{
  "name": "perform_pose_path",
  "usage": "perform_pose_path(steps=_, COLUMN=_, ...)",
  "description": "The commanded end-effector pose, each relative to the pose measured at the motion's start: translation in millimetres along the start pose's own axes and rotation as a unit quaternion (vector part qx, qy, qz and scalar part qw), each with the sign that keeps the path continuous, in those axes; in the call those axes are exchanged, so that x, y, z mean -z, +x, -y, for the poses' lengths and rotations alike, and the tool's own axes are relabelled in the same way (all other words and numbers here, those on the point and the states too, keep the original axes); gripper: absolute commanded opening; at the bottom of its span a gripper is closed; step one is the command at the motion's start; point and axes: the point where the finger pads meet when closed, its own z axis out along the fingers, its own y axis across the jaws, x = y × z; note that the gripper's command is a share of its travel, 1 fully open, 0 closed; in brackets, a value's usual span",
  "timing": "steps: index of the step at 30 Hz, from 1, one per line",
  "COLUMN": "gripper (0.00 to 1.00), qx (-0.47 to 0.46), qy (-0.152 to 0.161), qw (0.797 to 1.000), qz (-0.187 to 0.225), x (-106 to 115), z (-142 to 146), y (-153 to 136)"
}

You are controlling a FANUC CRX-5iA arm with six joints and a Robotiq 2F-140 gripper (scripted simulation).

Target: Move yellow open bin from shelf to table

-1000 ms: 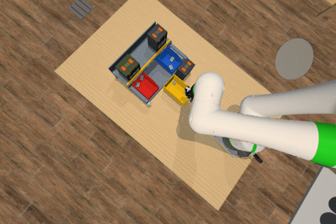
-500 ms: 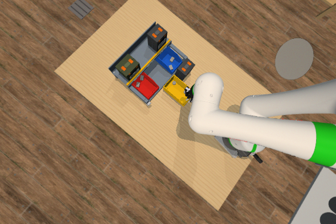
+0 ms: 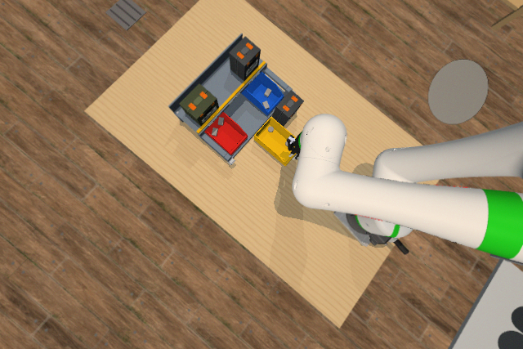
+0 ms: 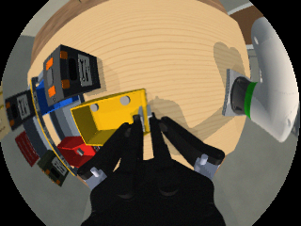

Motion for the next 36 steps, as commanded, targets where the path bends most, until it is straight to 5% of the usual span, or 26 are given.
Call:
perform_pose_path(steps=1, gripper=0.0, qx=0.0, qy=0.0, qw=1.0, qz=0.0, x=0.2, z=0.2, y=0.0)
perform_pose_path(steps=21, gripper=0.0, qx=0.0, qy=0.0, qw=1.0, qz=0.0, x=-5.3, z=0.2, y=0.0)
perform_pose_path(steps=22, gripper=0.57, qx=0.0, qy=0.0, qw=1.0, qz=0.0, x=-5.3, z=0.2, y=0.0)
perform_pose_path(steps=36, gripper=0.57, qx=0.0, qy=0.0, qw=1.0, qz=0.0, x=-5.3, z=0.2, y=0.0)
